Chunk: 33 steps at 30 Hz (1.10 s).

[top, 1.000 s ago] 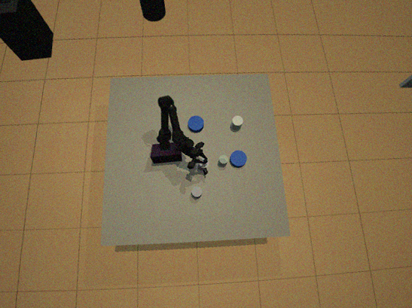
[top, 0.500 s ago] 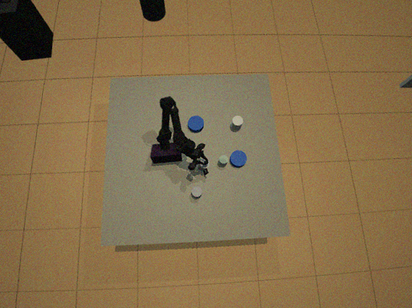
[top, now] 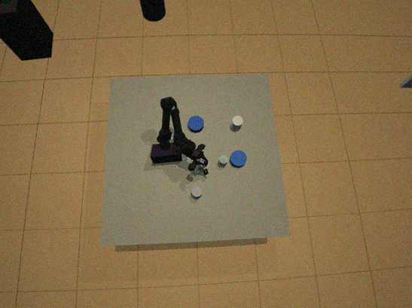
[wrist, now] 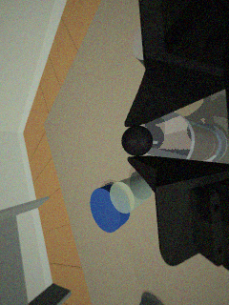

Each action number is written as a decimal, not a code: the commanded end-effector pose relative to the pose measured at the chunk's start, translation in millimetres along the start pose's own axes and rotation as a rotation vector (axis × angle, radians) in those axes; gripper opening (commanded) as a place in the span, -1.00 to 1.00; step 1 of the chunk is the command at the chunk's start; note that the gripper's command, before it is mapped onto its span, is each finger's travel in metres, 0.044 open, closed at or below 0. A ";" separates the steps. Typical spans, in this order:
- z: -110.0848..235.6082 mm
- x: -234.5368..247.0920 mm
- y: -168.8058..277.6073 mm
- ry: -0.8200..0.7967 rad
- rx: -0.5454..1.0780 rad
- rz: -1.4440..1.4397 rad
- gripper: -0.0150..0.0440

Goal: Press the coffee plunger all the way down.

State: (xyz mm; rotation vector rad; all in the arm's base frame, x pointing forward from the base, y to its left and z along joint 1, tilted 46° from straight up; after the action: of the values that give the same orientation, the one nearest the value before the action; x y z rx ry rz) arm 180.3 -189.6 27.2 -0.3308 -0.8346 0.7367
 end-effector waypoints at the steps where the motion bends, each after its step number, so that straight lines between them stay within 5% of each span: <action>1: -3.2 0.2 4.1 -0.008 0.025 -0.015 -0.09; 33: -3.8 -1.9 -0.2 -0.005 0.012 -0.008 0.00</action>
State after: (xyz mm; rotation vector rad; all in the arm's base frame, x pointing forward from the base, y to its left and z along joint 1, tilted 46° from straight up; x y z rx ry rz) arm 182.6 -191.3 24.0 -0.3166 -0.8360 0.7355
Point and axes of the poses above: the point midway between the two fingers, 35 mm back from their tips, its own z axis back along the fingers, its own x axis across the jaws, y = z × x, the point moved 9 cm from there along z, back along the fingers, and after that the axes turned 7 degrees about z, right-handed, at the moved point
